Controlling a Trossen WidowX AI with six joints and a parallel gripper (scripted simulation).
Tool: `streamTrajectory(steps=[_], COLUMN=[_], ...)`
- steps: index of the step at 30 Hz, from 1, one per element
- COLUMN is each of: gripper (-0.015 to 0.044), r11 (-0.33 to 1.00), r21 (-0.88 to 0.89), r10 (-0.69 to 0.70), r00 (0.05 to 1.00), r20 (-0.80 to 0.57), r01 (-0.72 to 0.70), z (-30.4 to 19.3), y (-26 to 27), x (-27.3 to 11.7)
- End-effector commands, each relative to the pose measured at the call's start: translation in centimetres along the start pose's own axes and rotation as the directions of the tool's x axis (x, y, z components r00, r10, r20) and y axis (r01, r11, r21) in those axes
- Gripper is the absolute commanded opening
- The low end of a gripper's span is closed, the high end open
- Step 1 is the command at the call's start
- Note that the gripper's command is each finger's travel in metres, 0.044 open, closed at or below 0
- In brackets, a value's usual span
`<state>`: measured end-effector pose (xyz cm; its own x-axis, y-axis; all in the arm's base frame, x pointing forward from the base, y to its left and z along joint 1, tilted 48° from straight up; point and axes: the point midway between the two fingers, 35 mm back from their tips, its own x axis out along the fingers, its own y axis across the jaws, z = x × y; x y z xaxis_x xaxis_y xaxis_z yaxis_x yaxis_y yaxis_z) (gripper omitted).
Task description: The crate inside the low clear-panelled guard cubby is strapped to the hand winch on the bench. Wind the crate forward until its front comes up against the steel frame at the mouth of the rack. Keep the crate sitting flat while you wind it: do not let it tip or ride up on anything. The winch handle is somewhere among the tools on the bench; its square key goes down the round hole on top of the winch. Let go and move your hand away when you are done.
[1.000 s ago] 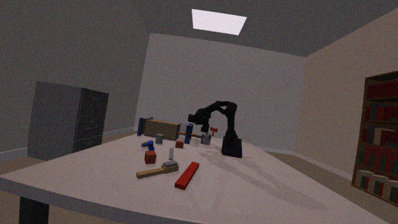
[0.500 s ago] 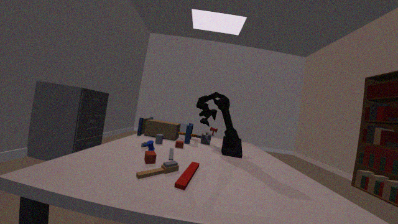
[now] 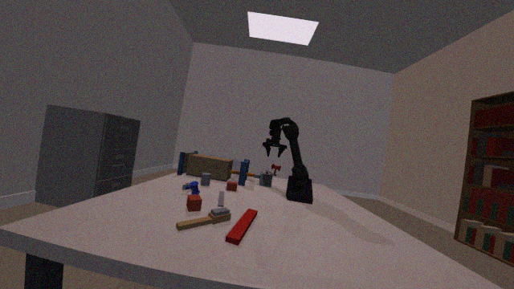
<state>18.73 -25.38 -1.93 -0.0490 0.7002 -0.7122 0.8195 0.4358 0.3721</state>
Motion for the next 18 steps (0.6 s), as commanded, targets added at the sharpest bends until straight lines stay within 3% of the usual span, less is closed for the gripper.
streamTrajectory(steps=[1, 7, 12, 18], gripper=[0.0440, 0.0440, 0.0440, 0.0440], r11=[1.000, 1.000, 1.000, 1.000], r21=[0.000, 0.009, 0.009, 0.008], r10=[0.022, 0.029, 0.029, 0.030], r00=[1.000, 0.999, 0.999, 0.999], r20=[-0.004, -0.031, -0.032, -0.032], r01=[-0.022, -0.029, -0.029, -0.029], z=[0.2, 0.1, 0.1, -0.1], y=[0.1, 0.2, 0.2, 0.3], x=[0.2, 5.8, 6.2, 9.5])
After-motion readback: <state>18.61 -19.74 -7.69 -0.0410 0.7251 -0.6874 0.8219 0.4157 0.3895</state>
